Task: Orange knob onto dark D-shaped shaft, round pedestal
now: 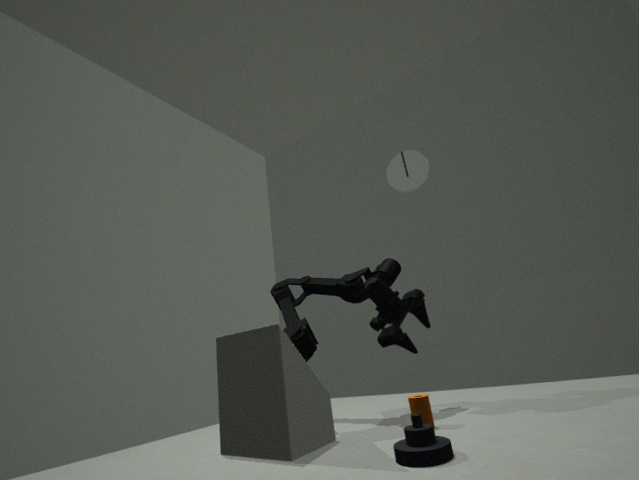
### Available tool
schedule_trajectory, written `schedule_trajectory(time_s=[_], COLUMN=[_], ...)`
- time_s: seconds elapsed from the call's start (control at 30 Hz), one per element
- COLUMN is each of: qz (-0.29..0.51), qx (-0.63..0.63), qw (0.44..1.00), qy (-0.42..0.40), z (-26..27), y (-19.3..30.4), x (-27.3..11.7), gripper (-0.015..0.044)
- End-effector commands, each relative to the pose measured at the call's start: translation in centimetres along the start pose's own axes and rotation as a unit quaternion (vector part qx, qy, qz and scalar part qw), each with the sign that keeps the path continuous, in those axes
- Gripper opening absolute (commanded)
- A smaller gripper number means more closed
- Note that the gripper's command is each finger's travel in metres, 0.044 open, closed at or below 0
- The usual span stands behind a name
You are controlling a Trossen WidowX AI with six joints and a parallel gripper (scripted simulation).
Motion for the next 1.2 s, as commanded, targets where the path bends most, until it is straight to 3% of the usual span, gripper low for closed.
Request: schedule_trajectory(time_s=[0.0, 0.17, 0.43, 0.5, 1.07, 1.17], qz=[0.131, 0.207, 0.319, 0.332, 0.333, 0.333], qx=[0.439, 0.680, 0.912, 0.924, 0.925, 0.925], qw=[0.887, 0.699, 0.247, 0.175, 0.165, 0.165], qy=[-0.055, -0.076, -0.076, -0.074, -0.073, -0.073], z=[1.8, 3.9, 7.1, 7.5, 7.6, 9.1], y=[5.6, 8.3, 11.6, 12.2, 11.7, 11.7], x=[-0.4, -1.2, -3.2, -3.5, -3.6, -1.8], gripper=[0.0440, 0.0440, 0.0440, 0.0440, 0.0440, 0.0440])
Point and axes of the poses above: the point midway between the two fingers, 35 mm back from their tips, its own x axis out along the fingers, its own z axis across the jaws, y = z × x, the point moved 8 cm from there along -x, back along the fingers, and after that the axes turned 4 degrees about x, right-handed, at the moved point
